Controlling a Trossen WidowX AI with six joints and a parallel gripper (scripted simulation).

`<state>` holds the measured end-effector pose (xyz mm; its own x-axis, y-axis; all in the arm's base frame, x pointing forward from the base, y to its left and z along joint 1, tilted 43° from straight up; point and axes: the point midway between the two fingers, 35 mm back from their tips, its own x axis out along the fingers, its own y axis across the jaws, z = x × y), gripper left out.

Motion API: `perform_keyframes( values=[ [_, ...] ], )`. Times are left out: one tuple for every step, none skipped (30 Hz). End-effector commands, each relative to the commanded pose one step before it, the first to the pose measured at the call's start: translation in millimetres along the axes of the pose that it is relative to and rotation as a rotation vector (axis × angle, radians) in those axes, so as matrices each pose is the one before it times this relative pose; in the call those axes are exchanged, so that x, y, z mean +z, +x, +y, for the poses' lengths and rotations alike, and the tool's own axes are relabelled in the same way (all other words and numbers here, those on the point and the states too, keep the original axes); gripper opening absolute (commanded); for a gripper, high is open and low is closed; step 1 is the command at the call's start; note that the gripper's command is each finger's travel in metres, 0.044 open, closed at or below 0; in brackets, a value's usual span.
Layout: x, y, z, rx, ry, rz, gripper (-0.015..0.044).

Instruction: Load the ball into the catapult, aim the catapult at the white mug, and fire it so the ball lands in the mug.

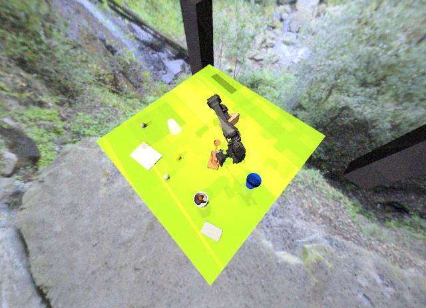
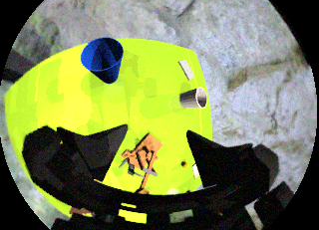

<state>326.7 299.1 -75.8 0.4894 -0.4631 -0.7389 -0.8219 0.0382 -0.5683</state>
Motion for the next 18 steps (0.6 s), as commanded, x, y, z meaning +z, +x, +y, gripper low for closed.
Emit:
perform_keyframes(
  values=[
    [5.41,1.18,-22.99,0.0029,0.1395,-0.04718,0.044],
    [1.46,0.17,-4.6,-0.00055,0.0269,-0.00937,0.044],
    [1.53,0.16,-4.61,-0.0006,0.0269,-0.00937,0.044],
    [1.65,0.1,-4.39,-0.0007,0.0268,-0.00941,0.044],
    [1.72,0.09,-4.36,-0.00074,0.0268,-0.00942,0.044],
    [1.79,0.09,-4.38,-0.00077,0.0267,-0.00943,0.044],
    [1.86,0.09,-4.39,-0.0008,0.0267,-0.00944,0.044],
    [2.5,0.24,-5.19,-0.00122,0.0313,-0.0109,0.044],
    [2.73,0.26,-5.48,-0.00133,0.0329,-0.01149,0.044],
    [2.83,0.26,-5.49,-0.00137,0.0328,-0.01151,0.044],
    [2.94,0.27,-5.5,-0.00142,0.0328,-0.01155,0.044],
    [3.05,0.28,-5.5,-0.00146,0.0327,-0.01158,0.044],
    [3.16,0.28,-5.51,-0.00151,0.0327,-0.01163,0.044],
    [3.27,0.29,-5.51,-0.00155,0.0326,-0.01168,0.044],
    [3.39,0.3,-5.51,-0.00159,0.0326,-0.01173,0.044],
    [3.5,0.31,-5.5,-0.00163,0.0325,-0.01179,0.044],
    [3.61,0.31,-5.5,-0.00167,0.0324,-0.01185,0.044],
    [3.72,0.33,-5.49,-0.00167,0.0324,-0.01191,0.044]
  ],
)
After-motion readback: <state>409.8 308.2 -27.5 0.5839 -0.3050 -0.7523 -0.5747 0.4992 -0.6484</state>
